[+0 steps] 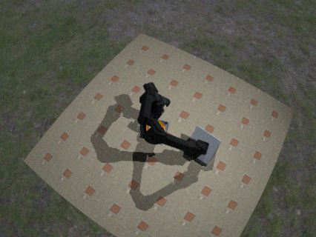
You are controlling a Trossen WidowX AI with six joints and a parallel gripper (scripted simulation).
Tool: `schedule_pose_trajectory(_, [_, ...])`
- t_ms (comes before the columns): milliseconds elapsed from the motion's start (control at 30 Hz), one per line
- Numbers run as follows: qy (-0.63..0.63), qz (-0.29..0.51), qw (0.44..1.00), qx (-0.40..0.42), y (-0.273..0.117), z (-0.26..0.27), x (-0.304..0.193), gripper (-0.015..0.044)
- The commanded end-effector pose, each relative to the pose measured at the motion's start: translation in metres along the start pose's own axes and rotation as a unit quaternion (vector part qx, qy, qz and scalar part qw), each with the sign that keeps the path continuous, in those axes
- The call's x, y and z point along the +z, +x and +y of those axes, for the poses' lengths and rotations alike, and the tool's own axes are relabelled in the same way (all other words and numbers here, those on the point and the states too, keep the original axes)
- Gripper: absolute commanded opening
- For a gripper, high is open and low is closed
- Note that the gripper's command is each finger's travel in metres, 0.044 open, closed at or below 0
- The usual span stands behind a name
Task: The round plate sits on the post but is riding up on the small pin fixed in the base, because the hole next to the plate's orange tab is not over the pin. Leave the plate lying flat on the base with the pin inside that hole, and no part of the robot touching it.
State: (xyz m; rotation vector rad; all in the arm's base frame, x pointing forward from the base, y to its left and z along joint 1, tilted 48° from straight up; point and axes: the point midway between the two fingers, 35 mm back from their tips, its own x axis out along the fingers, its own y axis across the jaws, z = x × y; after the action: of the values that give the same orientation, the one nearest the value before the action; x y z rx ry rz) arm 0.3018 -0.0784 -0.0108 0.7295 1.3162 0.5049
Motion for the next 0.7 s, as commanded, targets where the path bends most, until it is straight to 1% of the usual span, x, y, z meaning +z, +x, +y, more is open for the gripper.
schedule_pose_trajectory(0, [0.000,0.000,1.000,0.003,0.000,0.005,0.007,0.0000])
schedule_pose_trajectory(667, [-0.001,0.000,1.000,0.003,-0.003,0.024,0.024,0.0000])
